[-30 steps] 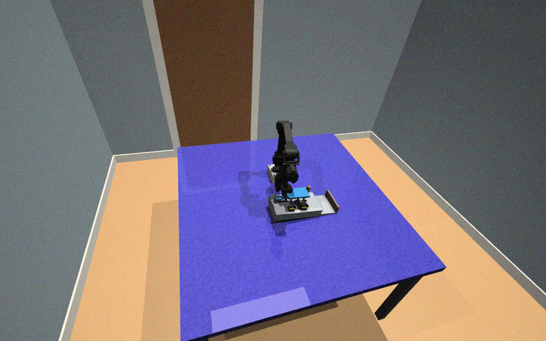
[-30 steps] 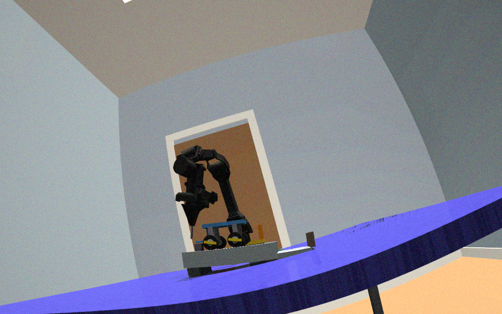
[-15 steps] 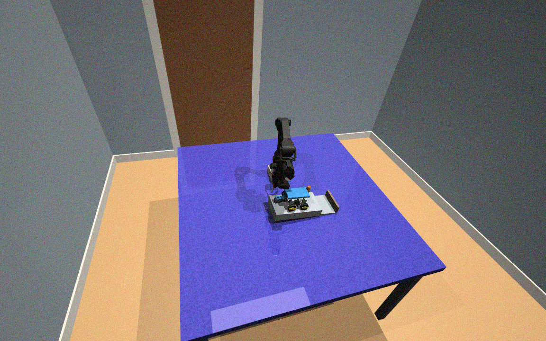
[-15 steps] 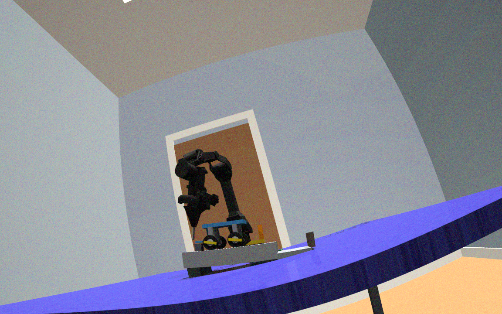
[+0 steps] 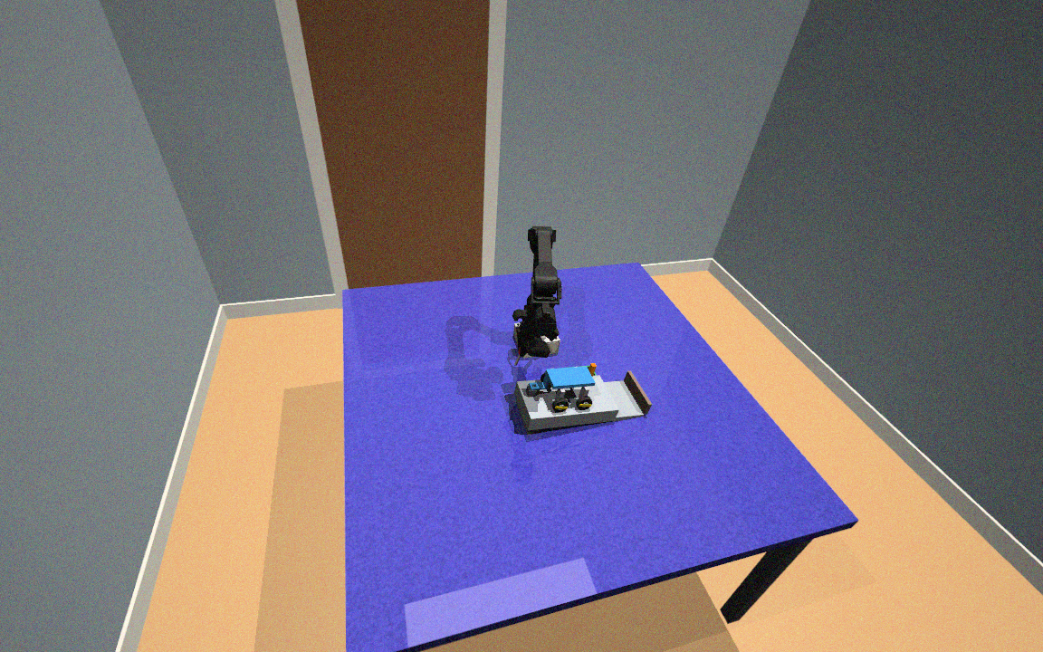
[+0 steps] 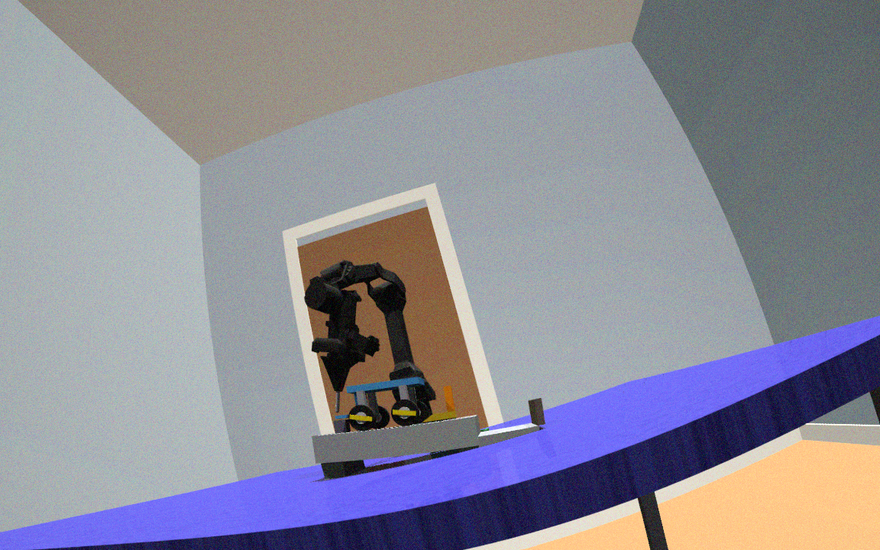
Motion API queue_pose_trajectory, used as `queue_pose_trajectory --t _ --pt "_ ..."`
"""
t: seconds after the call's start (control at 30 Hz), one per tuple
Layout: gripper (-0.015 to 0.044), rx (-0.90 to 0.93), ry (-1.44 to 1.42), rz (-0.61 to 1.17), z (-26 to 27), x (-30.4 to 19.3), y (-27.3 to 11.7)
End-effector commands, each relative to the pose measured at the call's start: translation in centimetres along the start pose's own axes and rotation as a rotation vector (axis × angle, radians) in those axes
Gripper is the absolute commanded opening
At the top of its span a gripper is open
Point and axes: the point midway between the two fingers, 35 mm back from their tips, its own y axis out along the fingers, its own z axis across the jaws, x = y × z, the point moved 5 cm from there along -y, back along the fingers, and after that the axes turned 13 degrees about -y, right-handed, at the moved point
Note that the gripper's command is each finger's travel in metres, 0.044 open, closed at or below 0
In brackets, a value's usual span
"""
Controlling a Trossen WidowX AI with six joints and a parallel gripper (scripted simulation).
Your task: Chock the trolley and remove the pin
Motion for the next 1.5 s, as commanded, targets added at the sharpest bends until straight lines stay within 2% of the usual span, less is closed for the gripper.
queue_pose_trajectory --t 0.0,1.47 --pt "0.0 -0.001 -0.004 0.003 0.4 0.0 -0.1" --pt "0.0 -0.005 -0.005 -0.014 -3.4 15.5 -2.1"
